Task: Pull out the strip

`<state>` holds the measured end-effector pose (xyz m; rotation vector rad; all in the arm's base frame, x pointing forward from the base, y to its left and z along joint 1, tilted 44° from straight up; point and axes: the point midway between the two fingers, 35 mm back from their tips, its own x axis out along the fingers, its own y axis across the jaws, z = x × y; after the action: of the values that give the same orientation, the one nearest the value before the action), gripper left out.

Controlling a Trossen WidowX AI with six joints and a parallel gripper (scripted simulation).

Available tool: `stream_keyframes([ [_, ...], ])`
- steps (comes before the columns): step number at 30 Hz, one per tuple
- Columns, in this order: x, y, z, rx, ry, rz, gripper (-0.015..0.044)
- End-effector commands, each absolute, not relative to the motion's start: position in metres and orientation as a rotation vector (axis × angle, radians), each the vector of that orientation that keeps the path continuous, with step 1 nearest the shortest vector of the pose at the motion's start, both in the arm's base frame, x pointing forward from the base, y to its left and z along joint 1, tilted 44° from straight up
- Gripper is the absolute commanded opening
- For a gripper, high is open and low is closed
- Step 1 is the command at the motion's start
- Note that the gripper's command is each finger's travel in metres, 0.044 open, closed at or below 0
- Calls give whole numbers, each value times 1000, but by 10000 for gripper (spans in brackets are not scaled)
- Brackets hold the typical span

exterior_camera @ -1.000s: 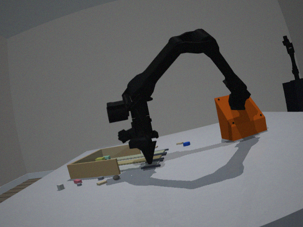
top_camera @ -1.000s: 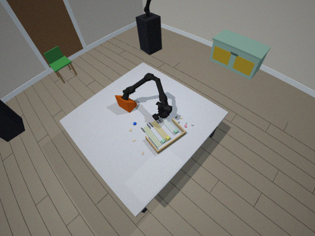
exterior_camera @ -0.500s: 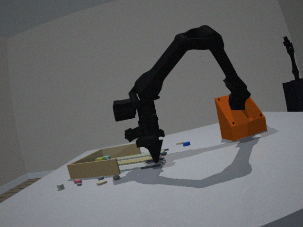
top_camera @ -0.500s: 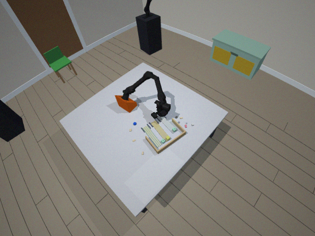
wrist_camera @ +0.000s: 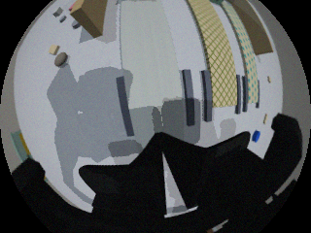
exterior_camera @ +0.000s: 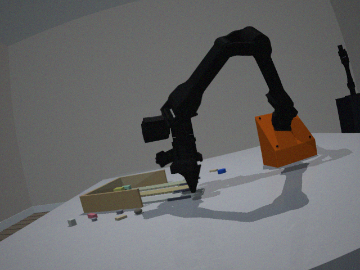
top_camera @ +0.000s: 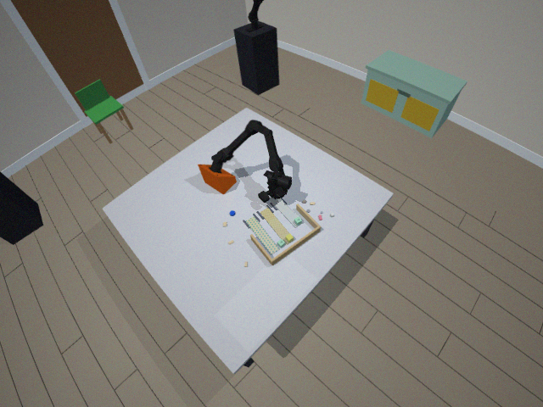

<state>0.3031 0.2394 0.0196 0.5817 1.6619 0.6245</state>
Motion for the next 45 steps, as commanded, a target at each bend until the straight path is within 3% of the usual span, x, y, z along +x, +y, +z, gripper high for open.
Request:
stream_keyframes([
  [1, 288, 243, 18, 573, 1686, 628, 0],
  [45, 225, 237, 28, 574, 1690, 627, 0],
])
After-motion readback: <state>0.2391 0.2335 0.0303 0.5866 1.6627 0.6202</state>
